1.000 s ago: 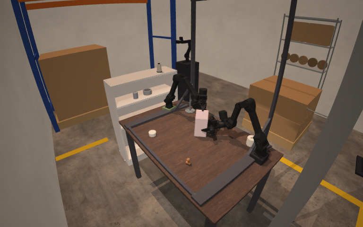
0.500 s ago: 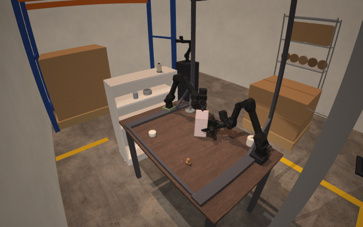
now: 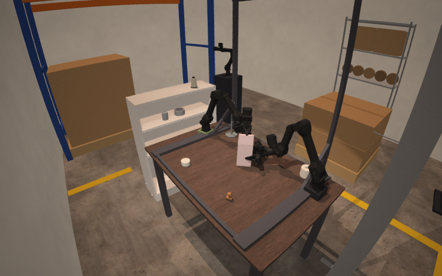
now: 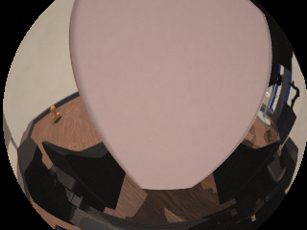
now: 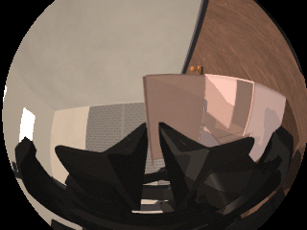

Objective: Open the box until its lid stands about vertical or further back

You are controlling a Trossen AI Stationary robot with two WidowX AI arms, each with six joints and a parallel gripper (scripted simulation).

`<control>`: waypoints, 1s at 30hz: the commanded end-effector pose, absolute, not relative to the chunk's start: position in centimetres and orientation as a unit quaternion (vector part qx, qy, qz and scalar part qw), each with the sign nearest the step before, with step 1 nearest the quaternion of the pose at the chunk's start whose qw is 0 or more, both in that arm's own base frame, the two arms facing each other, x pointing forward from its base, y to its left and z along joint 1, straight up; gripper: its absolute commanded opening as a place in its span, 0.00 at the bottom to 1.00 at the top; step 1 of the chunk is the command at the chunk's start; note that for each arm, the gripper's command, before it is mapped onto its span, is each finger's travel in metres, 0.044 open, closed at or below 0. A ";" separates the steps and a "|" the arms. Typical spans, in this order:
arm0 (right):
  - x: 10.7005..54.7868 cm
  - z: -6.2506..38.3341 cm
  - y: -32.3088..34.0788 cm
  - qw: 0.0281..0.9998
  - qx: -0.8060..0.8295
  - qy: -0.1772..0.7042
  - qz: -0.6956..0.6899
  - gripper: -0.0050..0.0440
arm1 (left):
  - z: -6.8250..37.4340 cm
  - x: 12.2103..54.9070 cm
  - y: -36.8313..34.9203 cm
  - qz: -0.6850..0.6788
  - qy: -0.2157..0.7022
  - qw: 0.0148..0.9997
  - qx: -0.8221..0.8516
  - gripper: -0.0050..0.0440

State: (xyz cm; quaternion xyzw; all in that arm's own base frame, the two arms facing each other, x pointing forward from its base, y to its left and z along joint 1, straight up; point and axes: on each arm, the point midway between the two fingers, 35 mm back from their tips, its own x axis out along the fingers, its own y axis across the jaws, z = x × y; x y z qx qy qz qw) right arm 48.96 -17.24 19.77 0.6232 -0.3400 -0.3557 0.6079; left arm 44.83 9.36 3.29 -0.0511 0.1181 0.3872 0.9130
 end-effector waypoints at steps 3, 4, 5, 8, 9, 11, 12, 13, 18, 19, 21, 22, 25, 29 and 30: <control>49.0 21.1 -17.7 0.605 0.626 -0.349 -0.348 0.20 | 4.3 45.3 9.2 0.383 0.107 0.916 -0.057 0.75; 49.0 21.1 -17.7 0.605 0.626 -0.349 -0.348 0.20 | 4.3 45.3 9.2 0.383 0.107 0.916 -0.057 0.75; 49.0 21.1 -17.7 0.605 0.626 -0.349 -0.348 0.20 | 4.3 45.3 9.2 0.383 0.107 0.916 -0.057 0.75; 49.1 21.1 -17.7 0.605 0.626 -0.349 -0.348 0.20 | 4.3 45.3 9.2 0.383 0.107 0.916 -0.057 0.75; 49.1 21.1 -17.7 0.605 0.626 -0.349 -0.348 0.20 | 4.3 45.3 9.2 0.383 0.107 0.916 -0.057 0.75; 49.1 21.1 -17.8 0.605 0.626 -0.349 -0.348 0.20 | 4.3 45.3 9.2 0.383 0.107 0.916 -0.057 0.75; 49.1 21.1 -17.8 0.605 0.626 -0.349 -0.348 0.20 | 4.3 45.3 9.2 0.383 0.107 0.916 -0.057 0.75; 49.2 21.1 -17.9 0.605 0.626 -0.349 -0.348 0.20 | 4.3 45.3 9.2 0.383 0.107 0.916 -0.057 0.75; 49.2 21.1 -18.0 0.605 0.625 -0.349 -0.348 0.20 | 4.3 45.3 9.2 0.383 0.107 0.916 -0.057 0.75; 49.2 21.1 -18.0 0.605 0.625 -0.349 -0.348 0.20 | 4.3 45.3 9.2 0.383 0.107 0.916 -0.057 0.75; 49.3 21.1 -18.0 0.605 0.625 -0.349 -0.348 0.20 | 4.3 45.3 9.2 0.383 0.107 0.916 -0.057 0.75; 49.3 21.1 -18.0 0.605 0.625 -0.349 -0.348 0.20 | 4.3 45.3 9.2 0.383 0.107 0.916 -0.057 0.75; 49.3 21.1 -18.1 0.605 0.625 -0.349 -0.348 0.20 | 4.3 45.3 9.2 0.383 0.107 0.916 -0.057 0.75; 49.4 21.1 -18.3 0.605 0.625 -0.349 -0.348 0.20 | 4.3 45.3 9.2 0.383 0.107 0.916 -0.057 0.75; 49.4 21.1 -18.4 0.605 0.625 -0.349 -0.348 0.20 | 4.3 45.3 9.2 0.383 0.107 0.916 -0.057 0.75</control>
